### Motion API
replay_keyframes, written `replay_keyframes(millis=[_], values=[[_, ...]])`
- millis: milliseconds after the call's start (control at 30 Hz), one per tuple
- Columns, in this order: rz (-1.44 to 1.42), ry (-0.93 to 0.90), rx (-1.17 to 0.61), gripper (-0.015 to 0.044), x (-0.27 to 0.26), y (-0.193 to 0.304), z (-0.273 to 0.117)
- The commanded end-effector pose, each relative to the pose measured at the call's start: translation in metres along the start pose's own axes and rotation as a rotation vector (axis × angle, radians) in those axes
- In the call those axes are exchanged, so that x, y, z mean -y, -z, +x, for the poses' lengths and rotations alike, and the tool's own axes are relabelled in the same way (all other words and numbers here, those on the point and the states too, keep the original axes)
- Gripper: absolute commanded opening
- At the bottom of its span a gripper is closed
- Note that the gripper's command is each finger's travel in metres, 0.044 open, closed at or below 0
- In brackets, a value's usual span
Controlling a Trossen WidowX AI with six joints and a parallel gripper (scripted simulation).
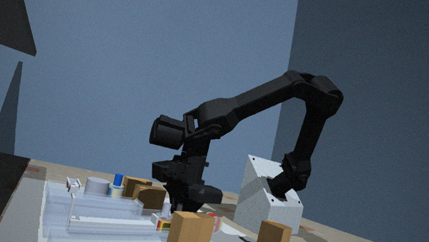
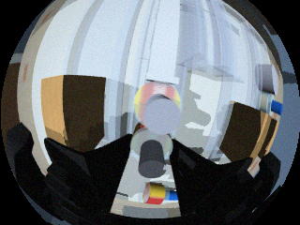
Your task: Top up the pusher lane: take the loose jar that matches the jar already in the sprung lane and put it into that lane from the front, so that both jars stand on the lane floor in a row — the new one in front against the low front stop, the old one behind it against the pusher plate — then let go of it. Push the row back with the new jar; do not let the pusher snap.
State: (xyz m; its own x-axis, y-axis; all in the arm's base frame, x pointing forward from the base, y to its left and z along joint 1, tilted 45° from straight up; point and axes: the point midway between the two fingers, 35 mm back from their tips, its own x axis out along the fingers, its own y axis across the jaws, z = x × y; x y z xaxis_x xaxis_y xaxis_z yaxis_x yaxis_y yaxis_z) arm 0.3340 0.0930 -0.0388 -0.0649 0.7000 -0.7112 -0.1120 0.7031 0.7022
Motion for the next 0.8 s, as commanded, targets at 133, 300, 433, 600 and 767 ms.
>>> replay_keyframes(millis=[133, 300, 433, 600, 767], values=[[-0.007, -0.006, 0.006, 0.0, -0.0012, -0.0003, 0.0002], [-0.007, -0.006, 0.006, 0.0, -0.0012, 0.0005, 0.0002], [-0.007, -0.006, 0.006, 0.0, -0.0012, 0.0012, 0.0002], [-0.007, -0.006, 0.006, 0.0, -0.0012, 0.0021, 0.0003], [-0.007, -0.006, 0.006, 0.0, -0.0011, 0.0029, 0.0003]])
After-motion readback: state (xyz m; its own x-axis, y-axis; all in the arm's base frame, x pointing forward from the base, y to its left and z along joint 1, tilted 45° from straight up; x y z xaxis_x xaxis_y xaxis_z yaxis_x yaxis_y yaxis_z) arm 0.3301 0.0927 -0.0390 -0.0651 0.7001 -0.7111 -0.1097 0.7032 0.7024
